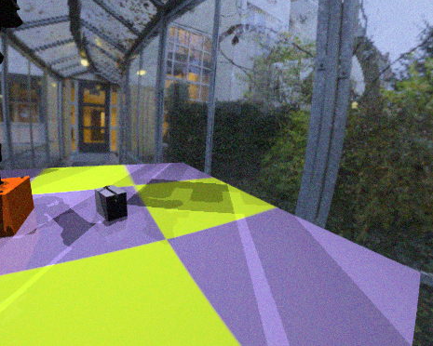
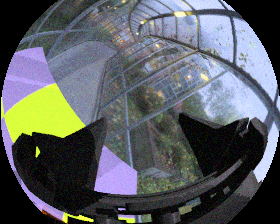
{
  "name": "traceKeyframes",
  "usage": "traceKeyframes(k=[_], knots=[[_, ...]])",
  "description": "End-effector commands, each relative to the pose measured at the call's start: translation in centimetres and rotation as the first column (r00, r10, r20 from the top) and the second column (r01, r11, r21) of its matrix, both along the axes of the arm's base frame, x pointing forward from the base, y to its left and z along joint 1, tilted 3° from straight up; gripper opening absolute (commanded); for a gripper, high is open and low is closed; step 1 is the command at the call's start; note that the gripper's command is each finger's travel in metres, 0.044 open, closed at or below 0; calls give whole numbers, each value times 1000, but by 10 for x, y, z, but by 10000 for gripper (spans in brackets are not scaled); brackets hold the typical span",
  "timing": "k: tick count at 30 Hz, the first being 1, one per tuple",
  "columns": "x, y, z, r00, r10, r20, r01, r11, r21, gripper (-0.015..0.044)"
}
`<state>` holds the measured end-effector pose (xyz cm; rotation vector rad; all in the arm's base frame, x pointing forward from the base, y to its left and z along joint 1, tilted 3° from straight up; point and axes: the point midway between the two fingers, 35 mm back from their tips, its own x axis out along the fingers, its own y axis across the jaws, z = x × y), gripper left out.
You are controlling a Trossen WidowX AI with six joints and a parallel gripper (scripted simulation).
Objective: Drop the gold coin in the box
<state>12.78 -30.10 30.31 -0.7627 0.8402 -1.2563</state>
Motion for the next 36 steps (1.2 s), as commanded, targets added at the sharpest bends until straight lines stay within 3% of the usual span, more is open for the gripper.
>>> traceKeyframes(k=[1,9,15,20,28,36], knots=[[3,0,-1,1000,7,3,-7,1000,6,374],[108,35,-55,954,265,141,-295,913,283,164],[174,99,-96,888,397,232,-460,748,479,161],[210,160,-131,853,446,270,-506,581,638,161],[230,285,-194,857,466,220,-379,282,881,161],[193,404,-247,883,470,-10,-55,124,991,161]])
